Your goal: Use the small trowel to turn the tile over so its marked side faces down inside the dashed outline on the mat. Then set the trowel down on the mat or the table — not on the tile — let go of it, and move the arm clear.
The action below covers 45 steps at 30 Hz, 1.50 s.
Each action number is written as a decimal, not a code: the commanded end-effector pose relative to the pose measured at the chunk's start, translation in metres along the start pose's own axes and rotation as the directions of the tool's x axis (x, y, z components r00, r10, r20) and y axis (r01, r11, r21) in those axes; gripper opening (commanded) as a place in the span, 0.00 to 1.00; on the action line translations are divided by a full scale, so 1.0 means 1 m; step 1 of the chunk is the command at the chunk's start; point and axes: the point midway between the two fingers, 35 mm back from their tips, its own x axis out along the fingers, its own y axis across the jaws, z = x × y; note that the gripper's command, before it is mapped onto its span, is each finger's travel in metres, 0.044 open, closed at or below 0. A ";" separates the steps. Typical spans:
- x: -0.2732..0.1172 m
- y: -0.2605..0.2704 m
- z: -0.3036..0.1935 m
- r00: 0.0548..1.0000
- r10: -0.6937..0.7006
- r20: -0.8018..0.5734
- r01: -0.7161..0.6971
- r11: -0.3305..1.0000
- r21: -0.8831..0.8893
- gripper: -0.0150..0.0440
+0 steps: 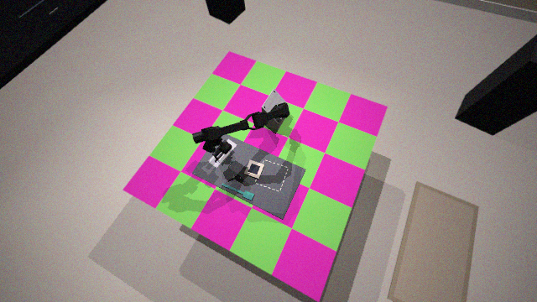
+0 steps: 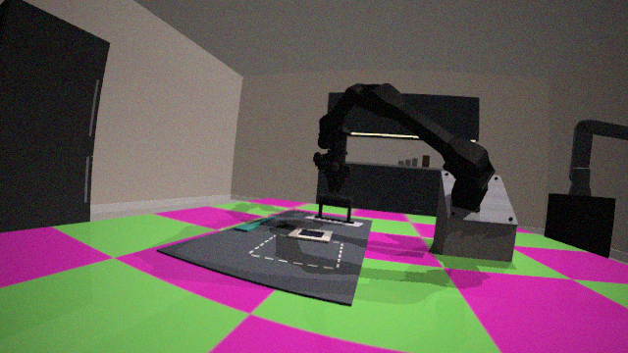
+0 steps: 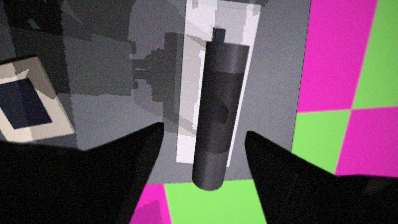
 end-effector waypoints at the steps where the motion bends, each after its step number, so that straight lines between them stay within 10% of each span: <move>1: 0.010 0.000 -0.002 1.000 0.007 -0.006 -0.007 1.000 0.007 0.71; 20: 0.039 0.000 -0.001 1.000 0.009 -0.007 -0.009 1.000 0.007 0.71; 45: 0.039 0.000 -0.001 1.000 0.009 -0.007 -0.009 1.000 0.007 0.47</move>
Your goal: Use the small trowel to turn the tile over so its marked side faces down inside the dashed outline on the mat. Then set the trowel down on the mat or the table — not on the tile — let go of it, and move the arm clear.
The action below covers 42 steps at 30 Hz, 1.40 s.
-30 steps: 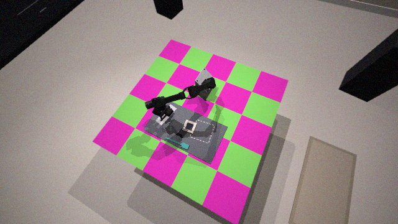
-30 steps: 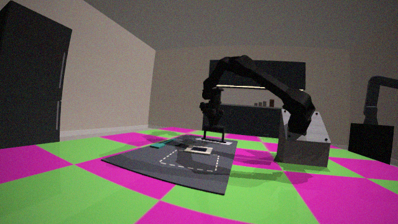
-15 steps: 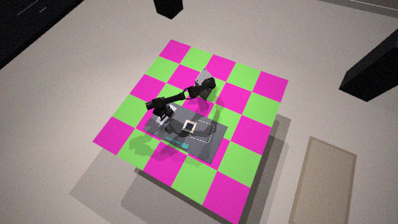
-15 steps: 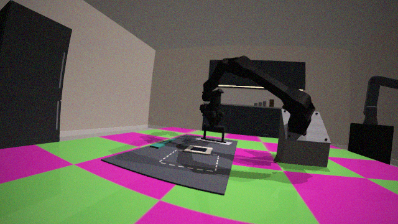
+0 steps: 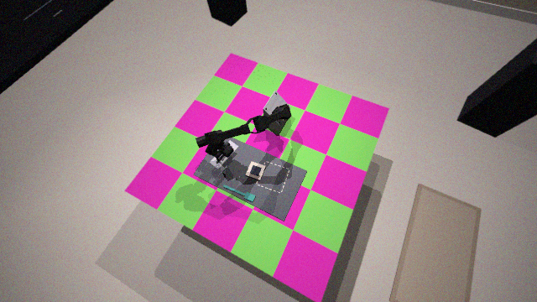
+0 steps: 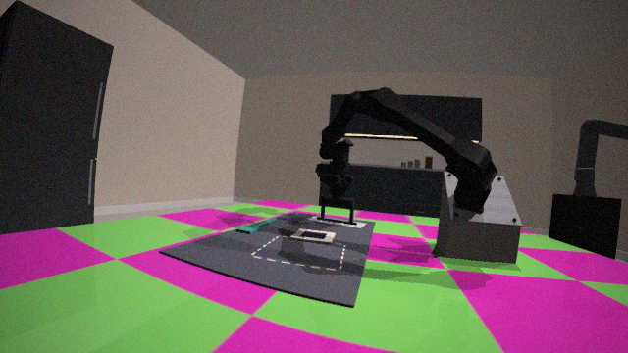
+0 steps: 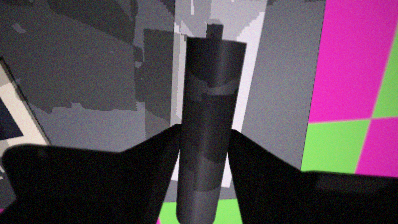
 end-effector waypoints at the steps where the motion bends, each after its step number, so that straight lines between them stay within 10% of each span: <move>1: 0.005 0.005 -0.001 1.000 0.010 -0.011 -0.010 1.000 0.000 0.47; 20: 0.005 0.005 -0.001 1.000 0.010 -0.011 -0.014 0.880 -0.475 0.47; 42: 0.005 0.005 -0.001 1.000 0.010 -0.011 -0.014 0.423 -0.906 0.47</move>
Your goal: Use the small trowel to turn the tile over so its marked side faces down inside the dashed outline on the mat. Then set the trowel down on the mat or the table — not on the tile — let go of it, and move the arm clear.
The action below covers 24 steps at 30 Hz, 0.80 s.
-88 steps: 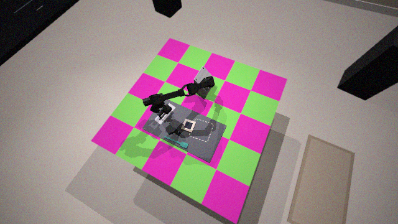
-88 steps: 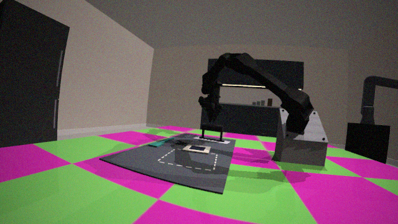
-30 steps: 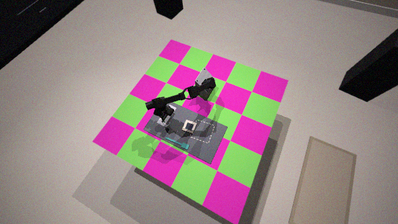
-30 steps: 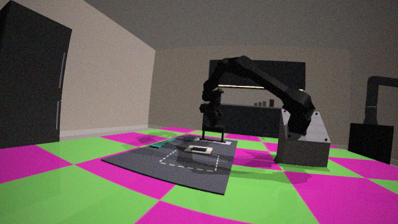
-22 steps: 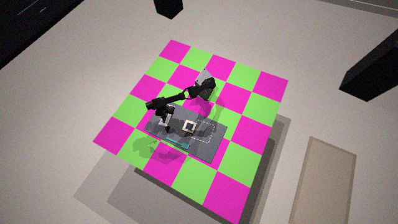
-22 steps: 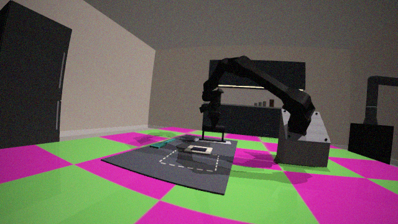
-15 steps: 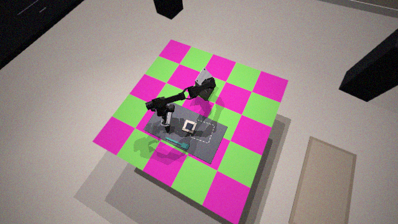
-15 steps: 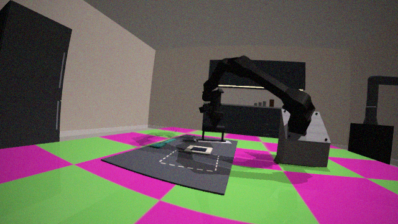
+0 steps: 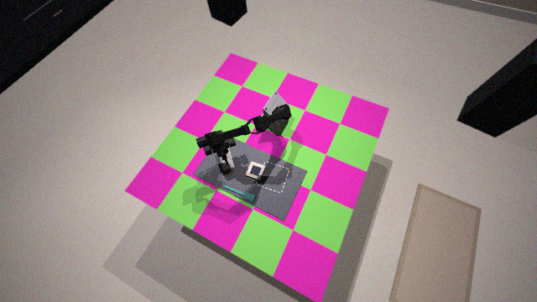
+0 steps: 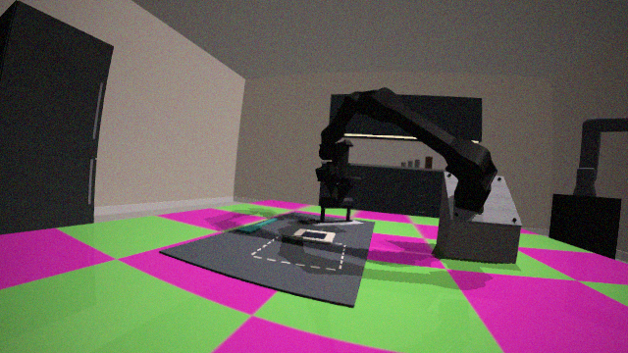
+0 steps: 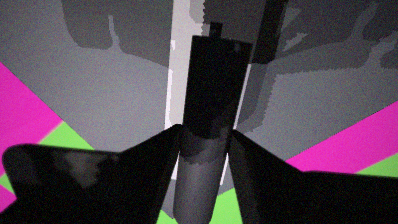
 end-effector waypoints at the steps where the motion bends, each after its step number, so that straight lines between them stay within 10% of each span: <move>1: 0.003 0.001 0.001 1.000 0.005 -0.002 -0.005 0.991 -0.137 0.47; 24: 0.003 0.001 0.001 1.000 0.005 -0.002 -0.005 0.984 -0.176 0.71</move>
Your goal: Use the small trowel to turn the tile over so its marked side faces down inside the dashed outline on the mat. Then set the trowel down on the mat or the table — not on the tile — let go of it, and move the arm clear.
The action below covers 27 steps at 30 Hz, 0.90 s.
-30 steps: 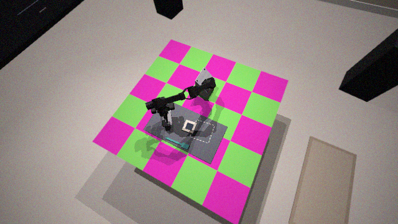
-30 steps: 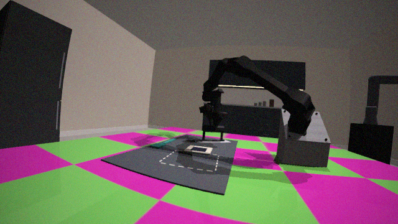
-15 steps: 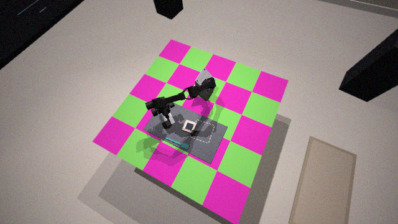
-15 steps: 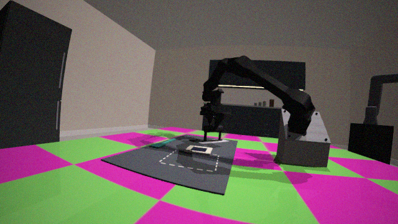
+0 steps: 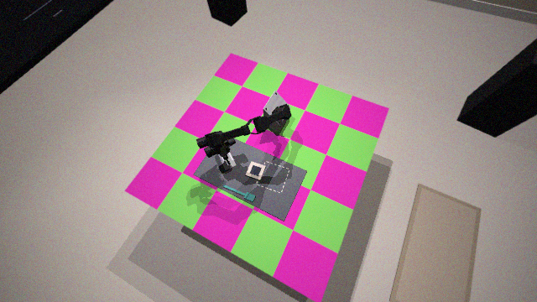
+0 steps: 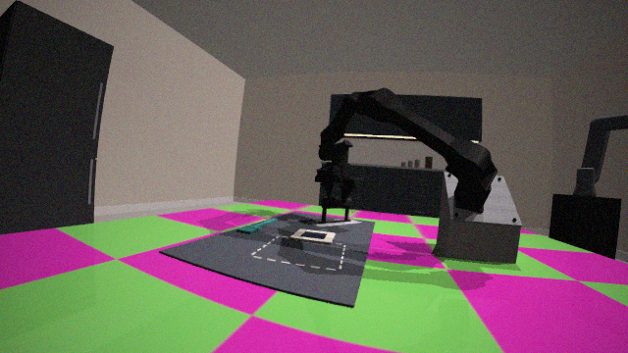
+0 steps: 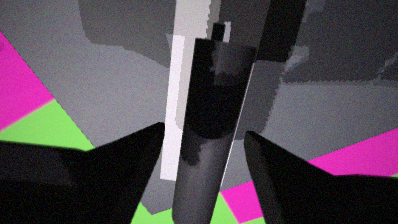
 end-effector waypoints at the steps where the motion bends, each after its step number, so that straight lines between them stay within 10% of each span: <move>1: 0.001 0.000 0.000 1.000 0.001 0.001 -0.001 1.000 -0.004 0.71; 27: -0.045 0.000 -0.004 1.000 0.000 -0.002 0.000 0.998 0.058 0.71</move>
